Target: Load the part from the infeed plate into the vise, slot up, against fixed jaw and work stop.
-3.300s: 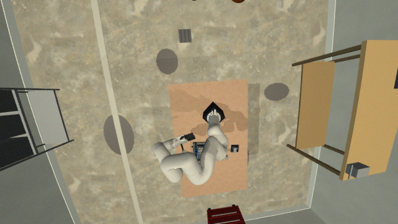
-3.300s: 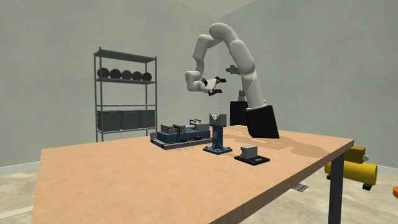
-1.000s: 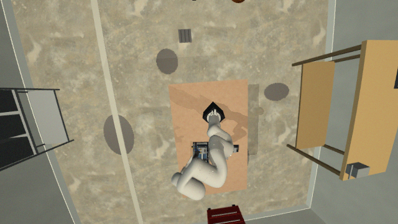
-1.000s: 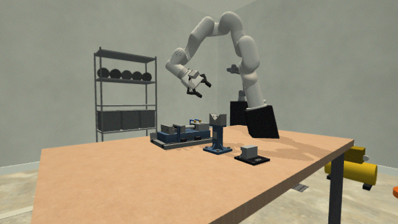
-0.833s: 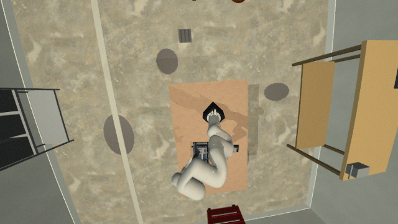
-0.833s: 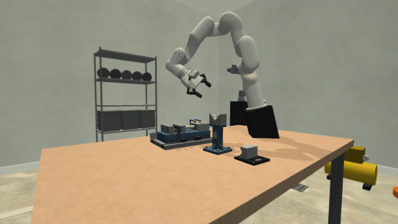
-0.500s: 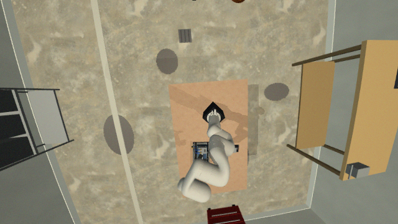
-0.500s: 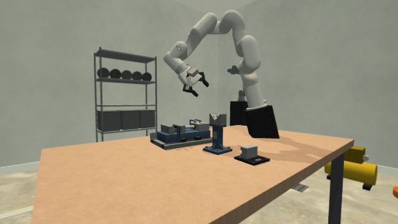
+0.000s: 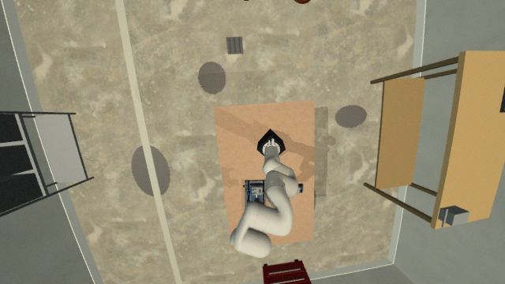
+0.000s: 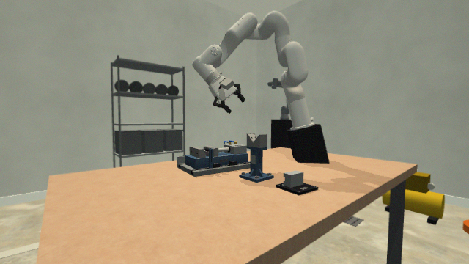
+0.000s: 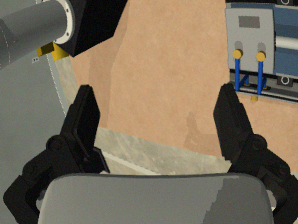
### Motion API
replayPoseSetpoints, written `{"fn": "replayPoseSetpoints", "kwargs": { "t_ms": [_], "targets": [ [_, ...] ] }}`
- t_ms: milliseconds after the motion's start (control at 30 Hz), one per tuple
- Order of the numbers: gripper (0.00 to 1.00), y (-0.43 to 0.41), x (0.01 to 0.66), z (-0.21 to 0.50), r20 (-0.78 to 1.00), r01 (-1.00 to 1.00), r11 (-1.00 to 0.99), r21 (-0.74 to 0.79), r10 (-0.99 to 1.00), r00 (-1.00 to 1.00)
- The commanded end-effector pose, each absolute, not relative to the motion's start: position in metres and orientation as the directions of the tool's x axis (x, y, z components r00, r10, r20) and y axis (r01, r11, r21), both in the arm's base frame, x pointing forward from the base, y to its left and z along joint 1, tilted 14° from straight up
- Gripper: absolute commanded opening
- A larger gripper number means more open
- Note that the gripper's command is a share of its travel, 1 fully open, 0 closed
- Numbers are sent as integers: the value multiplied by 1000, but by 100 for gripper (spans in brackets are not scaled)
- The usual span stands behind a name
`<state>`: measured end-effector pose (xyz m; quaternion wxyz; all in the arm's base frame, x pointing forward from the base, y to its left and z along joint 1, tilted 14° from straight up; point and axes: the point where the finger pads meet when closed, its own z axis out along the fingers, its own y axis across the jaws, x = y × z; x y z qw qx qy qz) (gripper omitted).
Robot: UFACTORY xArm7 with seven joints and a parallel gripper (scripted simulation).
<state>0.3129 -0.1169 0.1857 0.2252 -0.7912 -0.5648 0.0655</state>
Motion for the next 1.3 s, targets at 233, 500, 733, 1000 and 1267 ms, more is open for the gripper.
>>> {"fn": "replayPoseSetpoints", "kwargs": {
  "t_ms": [233, 500, 733, 1000, 1267],
  "targets": [
    [100, -83, 352, 192, 65, 904, -271, -332, 949, 308],
    [100, -43, 384, 194, -9, 935, -267, -233, 962, 273],
    [100, -43, 384, 194, -9, 935, -267, -233, 962, 273],
    [100, 2, 410, 192, -68, 958, -250, -138, 968, 243],
    [100, 2, 410, 192, -68, 958, -250, -138, 968, 243]
  ]
}}
